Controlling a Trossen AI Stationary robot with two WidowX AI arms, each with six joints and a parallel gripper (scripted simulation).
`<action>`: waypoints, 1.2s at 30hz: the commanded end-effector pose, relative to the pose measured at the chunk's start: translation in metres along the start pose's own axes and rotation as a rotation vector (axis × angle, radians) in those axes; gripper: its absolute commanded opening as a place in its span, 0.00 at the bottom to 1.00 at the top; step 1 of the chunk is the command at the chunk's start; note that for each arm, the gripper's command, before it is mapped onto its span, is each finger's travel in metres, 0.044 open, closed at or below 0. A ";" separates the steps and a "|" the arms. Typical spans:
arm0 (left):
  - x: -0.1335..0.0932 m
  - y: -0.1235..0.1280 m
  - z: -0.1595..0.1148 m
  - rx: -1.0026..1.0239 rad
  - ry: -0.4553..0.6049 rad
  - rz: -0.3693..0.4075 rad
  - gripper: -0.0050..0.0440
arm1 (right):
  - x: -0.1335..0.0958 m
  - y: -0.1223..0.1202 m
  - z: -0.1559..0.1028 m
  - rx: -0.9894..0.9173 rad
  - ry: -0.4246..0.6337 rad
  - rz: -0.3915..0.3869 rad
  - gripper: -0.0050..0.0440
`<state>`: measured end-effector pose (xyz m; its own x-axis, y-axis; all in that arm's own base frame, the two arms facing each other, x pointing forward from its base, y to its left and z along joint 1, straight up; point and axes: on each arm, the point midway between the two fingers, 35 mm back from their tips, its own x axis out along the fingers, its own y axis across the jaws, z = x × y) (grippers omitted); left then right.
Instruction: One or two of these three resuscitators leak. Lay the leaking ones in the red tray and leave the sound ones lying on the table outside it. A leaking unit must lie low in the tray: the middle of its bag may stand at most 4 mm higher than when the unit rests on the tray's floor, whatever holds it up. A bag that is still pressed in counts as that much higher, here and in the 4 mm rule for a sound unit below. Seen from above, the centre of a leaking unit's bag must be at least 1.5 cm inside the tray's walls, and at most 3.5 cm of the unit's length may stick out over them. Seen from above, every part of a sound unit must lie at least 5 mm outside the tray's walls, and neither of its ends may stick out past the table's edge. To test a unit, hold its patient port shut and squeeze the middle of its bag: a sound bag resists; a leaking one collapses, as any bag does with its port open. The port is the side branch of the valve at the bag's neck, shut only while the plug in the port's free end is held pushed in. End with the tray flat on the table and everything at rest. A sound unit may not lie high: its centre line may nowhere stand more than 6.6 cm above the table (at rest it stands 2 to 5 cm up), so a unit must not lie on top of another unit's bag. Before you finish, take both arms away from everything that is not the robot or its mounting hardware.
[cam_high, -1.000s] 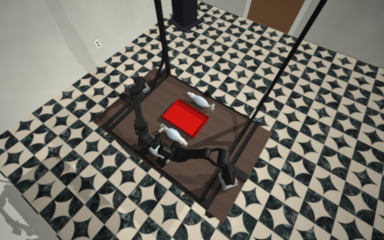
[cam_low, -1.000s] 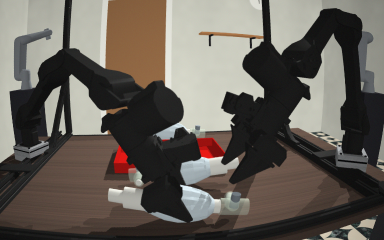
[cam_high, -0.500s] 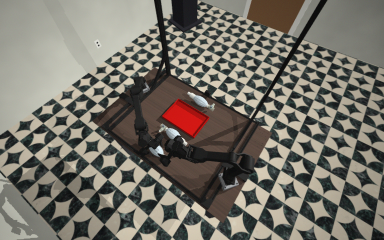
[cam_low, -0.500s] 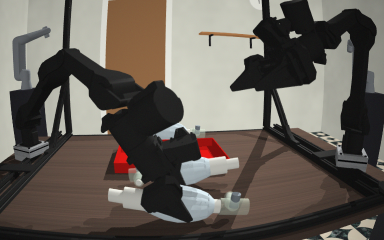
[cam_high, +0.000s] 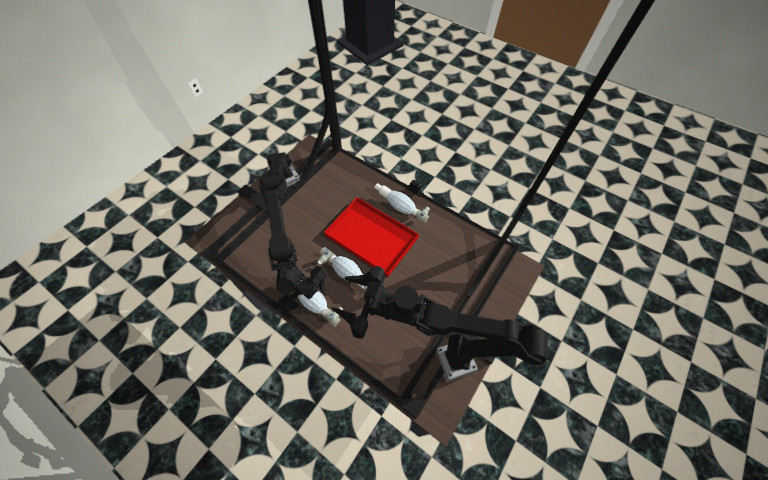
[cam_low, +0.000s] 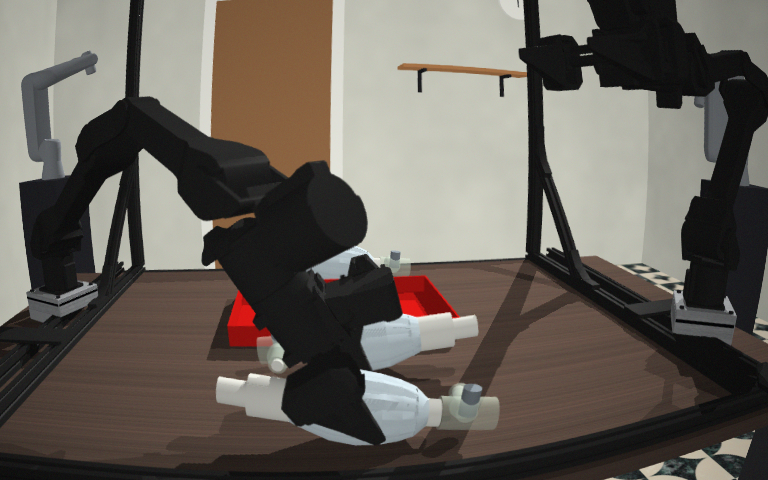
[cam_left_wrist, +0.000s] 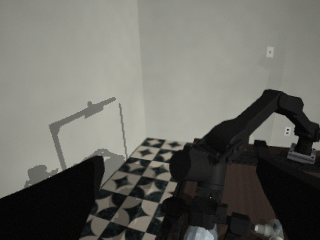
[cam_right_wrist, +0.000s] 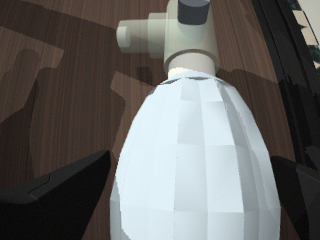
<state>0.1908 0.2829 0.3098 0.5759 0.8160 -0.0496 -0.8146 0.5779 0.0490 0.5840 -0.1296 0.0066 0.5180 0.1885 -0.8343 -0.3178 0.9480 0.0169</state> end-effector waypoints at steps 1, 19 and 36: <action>-0.020 0.004 0.007 -0.039 -0.073 0.030 1.00 | 0.000 0.000 0.000 0.000 0.000 0.000 1.00; -0.041 0.089 0.006 -0.049 -0.091 0.310 1.00 | 0.000 0.000 0.000 0.000 0.000 0.000 1.00; -0.028 0.032 -0.129 0.170 0.709 -0.230 1.00 | 0.000 0.000 0.000 0.000 0.000 0.000 1.00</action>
<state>0.1404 0.2934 0.2030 0.5033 0.6180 -0.6039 -0.6770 0.7164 0.1689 0.5840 -0.1296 0.0066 0.5180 0.1885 -0.8343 -0.3178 0.9480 0.0169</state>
